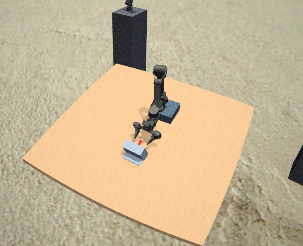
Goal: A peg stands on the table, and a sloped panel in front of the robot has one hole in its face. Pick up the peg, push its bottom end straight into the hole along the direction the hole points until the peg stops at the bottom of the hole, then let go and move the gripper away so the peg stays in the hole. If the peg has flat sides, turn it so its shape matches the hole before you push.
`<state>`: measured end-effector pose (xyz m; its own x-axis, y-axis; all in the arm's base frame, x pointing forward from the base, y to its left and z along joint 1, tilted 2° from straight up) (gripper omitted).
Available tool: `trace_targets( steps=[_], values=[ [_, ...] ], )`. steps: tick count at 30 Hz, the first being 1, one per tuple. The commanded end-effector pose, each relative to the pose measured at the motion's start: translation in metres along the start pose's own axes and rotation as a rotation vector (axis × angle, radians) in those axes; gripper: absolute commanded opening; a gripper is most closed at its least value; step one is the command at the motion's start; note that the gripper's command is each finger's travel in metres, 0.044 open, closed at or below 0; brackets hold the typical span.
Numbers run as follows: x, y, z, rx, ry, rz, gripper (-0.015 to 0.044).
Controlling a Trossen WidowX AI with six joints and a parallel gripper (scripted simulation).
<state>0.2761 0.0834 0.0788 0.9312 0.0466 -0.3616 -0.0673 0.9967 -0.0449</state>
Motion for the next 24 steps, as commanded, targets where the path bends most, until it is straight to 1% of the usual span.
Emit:
trace_targets(
  steps=[1,24],
  values=[
    [-0.004,0.000,0.000,0.004,0.002,-0.003,0.0440],
    [-0.020,0.002,0.004,0.002,0.005,-0.002,0.0440]
  ],
)
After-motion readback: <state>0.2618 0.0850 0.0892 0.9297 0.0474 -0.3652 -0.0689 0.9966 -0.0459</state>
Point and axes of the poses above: the point midway between the two fingers, 35 mm back from their tips, its own x axis out along the fingers, its own y axis across the jaws, z = x × y, the point moved 7 cm from there along -x, back along the fingers, and after that the axes turned 3 degrees about -x, right-handed, at the moved point
